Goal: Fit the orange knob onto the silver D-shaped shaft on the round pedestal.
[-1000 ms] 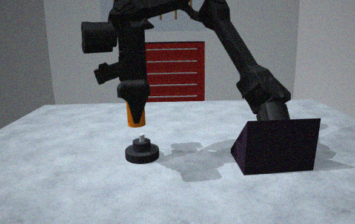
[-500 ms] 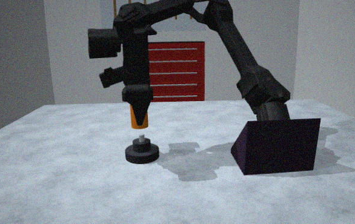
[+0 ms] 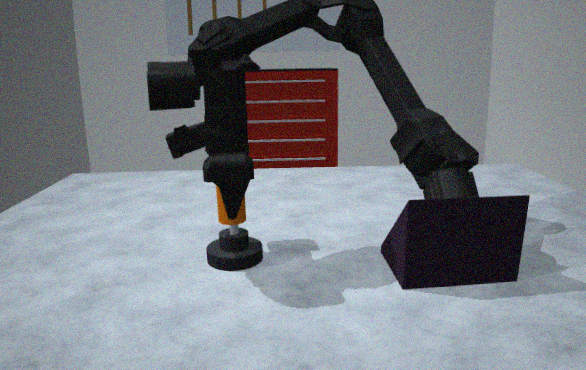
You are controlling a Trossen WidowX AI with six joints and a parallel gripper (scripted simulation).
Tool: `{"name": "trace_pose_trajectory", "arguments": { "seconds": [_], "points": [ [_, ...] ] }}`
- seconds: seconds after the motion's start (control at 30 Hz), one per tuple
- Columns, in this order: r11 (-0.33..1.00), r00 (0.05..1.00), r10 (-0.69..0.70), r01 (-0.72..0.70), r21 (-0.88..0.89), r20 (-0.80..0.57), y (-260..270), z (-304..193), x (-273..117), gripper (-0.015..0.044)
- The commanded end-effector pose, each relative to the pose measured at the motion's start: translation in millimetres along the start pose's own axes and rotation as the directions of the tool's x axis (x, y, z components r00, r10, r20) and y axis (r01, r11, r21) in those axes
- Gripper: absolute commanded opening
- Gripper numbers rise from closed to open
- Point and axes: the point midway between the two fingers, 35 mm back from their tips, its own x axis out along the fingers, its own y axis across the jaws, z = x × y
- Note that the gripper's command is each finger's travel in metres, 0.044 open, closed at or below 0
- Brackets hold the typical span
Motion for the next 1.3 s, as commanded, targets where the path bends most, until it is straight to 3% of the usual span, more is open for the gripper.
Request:
{"name": "trace_pose_trajectory", "arguments": {
  "seconds": [0.0,1.27],
  "points": [
    [1.0,1.0,-0.005,0.005,0.001,0.002,-1.9,0.5,-0.8,0.0],
    [1.0,1.0,-0.005,0.005,-0.008,0.002,-0.8,0.6,-1.8,0.0]
  ]
}}
